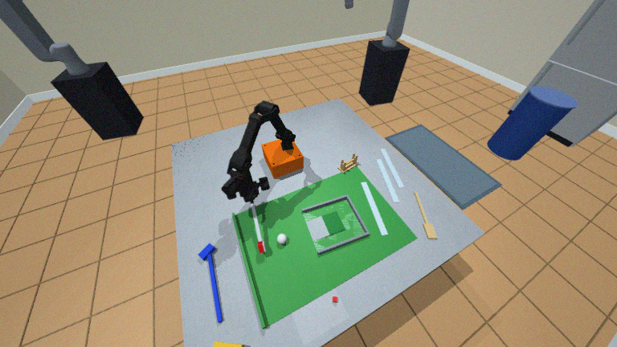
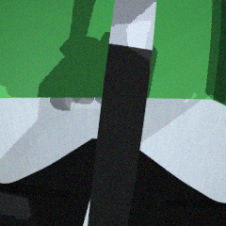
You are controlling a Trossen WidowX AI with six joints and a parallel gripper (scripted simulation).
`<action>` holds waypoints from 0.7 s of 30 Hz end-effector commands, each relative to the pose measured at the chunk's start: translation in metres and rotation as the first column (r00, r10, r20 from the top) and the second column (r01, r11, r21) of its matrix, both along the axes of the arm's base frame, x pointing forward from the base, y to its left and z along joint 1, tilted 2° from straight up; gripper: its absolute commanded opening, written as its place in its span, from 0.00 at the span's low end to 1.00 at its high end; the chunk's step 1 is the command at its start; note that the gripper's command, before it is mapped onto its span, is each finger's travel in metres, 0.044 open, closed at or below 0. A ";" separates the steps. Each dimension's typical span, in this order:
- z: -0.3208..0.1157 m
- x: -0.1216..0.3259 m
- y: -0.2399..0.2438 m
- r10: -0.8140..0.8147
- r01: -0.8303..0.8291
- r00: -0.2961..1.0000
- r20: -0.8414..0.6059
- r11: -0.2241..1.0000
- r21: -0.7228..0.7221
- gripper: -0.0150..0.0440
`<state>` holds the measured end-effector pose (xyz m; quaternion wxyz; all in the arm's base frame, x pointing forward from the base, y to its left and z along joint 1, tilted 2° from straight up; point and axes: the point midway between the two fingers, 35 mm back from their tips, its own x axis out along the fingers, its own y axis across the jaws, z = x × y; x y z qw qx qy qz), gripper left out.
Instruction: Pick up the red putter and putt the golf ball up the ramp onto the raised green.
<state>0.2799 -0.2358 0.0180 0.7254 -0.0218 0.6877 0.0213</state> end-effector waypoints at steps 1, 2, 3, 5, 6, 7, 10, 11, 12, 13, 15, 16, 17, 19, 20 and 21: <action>0.000 0.001 -0.007 0.003 -0.003 1.000 0.002 1.000 -0.001 0.25; 0.000 0.001 -0.007 0.003 -0.003 1.000 0.002 1.000 -0.001 0.25; 0.000 0.001 -0.007 0.003 -0.003 1.000 0.002 1.000 -0.001 0.25; -0.001 -0.001 -0.004 -0.003 0.003 1.000 -0.002 1.000 0.001 0.25; -0.001 -0.001 -0.004 -0.003 0.003 1.000 -0.002 1.000 0.001 0.25; 0.000 0.000 -0.002 -0.002 0.002 1.000 -0.002 1.000 0.001 0.25; 0.001 0.004 0.032 -0.001 0.001 1.000 -0.001 1.000 0.003 0.25; 0.002 0.004 0.046 -0.001 0.001 1.000 -0.001 1.000 0.004 0.25; 0.002 0.004 0.060 0.000 0.000 1.000 0.000 1.000 0.005 0.25; 0.002 0.003 0.074 0.001 -0.001 1.000 0.000 1.000 0.005 0.25; 0.001 0.000 0.100 0.002 -0.002 1.000 0.001 1.000 0.007 0.25; 0.001 -0.003 0.113 0.002 -0.002 1.000 0.001 1.000 0.008 0.25; 0.000 -0.006 0.124 0.003 -0.003 1.000 0.002 1.000 0.009 0.25; 0.000 -0.009 0.132 0.003 -0.003 1.000 0.002 1.000 0.010 0.25; 0.000 -0.009 0.132 0.003 -0.003 1.000 0.002 1.000 0.010 0.25; 0.000 -0.009 0.132 0.003 -0.003 1.000 0.002 1.000 0.010 0.25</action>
